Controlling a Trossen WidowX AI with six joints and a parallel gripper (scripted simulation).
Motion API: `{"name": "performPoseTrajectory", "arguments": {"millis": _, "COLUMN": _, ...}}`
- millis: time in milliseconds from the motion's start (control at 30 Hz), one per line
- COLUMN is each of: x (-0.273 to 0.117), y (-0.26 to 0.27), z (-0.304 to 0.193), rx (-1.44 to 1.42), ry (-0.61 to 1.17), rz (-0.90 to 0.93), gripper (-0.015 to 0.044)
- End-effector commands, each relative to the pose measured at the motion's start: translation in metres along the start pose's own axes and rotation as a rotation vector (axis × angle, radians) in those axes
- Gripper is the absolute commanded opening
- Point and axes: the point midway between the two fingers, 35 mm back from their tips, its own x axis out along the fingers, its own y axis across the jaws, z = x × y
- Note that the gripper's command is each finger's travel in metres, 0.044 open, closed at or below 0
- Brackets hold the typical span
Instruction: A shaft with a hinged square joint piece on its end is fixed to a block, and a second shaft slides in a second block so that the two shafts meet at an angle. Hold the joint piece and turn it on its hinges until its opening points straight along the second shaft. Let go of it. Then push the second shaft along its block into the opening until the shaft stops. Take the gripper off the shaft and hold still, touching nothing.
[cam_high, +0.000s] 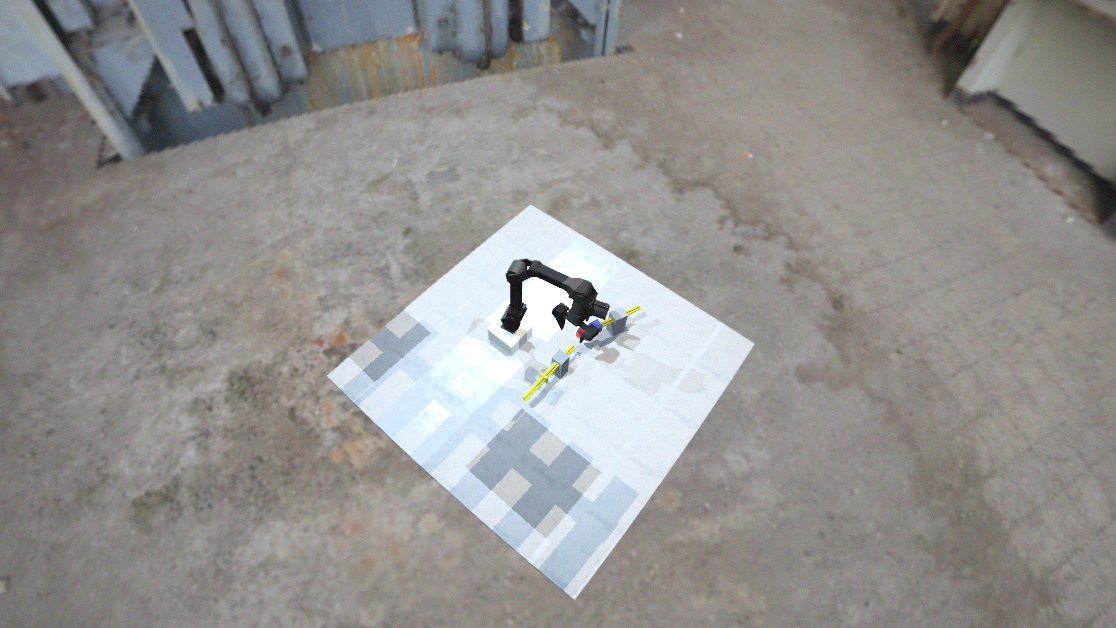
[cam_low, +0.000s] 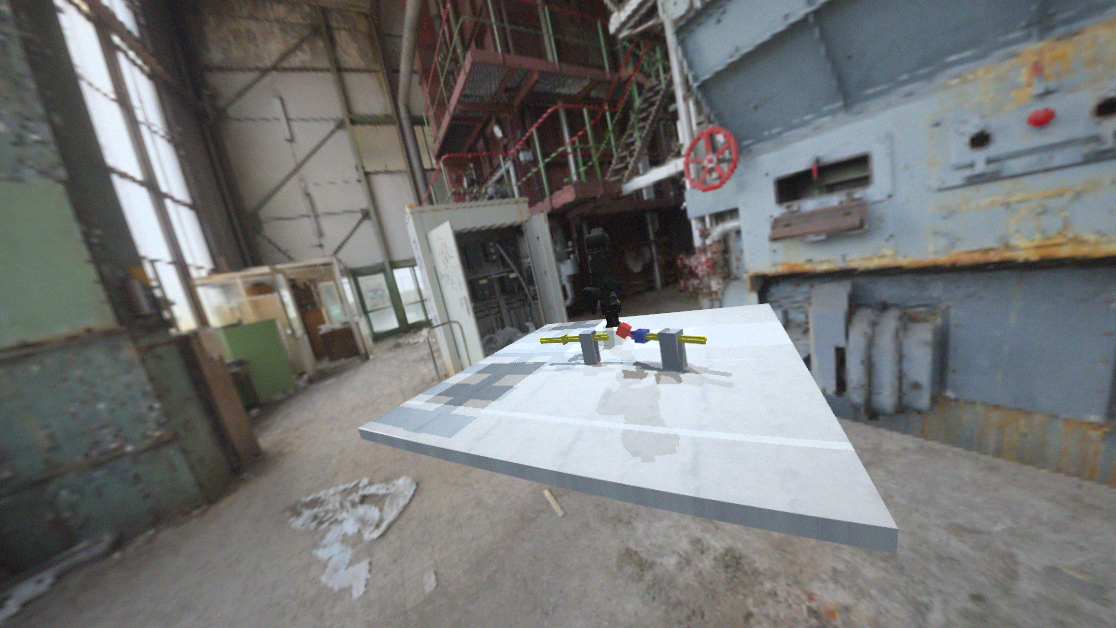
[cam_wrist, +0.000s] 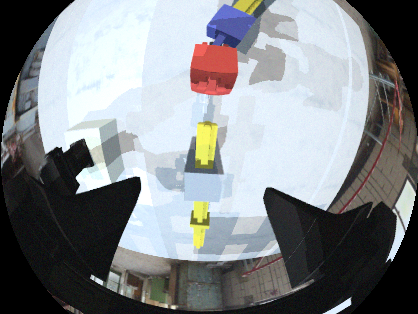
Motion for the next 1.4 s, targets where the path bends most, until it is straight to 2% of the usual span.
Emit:
{"name": "performPoseTrajectory", "arguments": {"millis": 0, "x": 0.002, "y": -0.001, "z": 0.0, "rx": -0.016, "ry": 0.006, "rz": -0.001, "gripper": 0.044}}
{"name": "performPoseTrajectory", "arguments": {"millis": 667, "x": 0.078, "y": -0.001, "z": 0.017, "rx": -0.017, "ry": 0.005, "rz": 0.0, "gripper": 0.044}}
{"name": "performPoseTrajectory", "arguments": {"millis": 833, "x": 0.079, "y": -0.001, "z": 0.02, "rx": -0.017, "ry": 0.004, "rz": 0.0, "gripper": 0.044}}
{"name": "performPoseTrajectory", "arguments": {"millis": 1367, "x": 0.065, "y": 0.001, "z": 0.085, "rx": -0.016, "ry": -0.002, "rz": 0.001, "gripper": 0.044}}
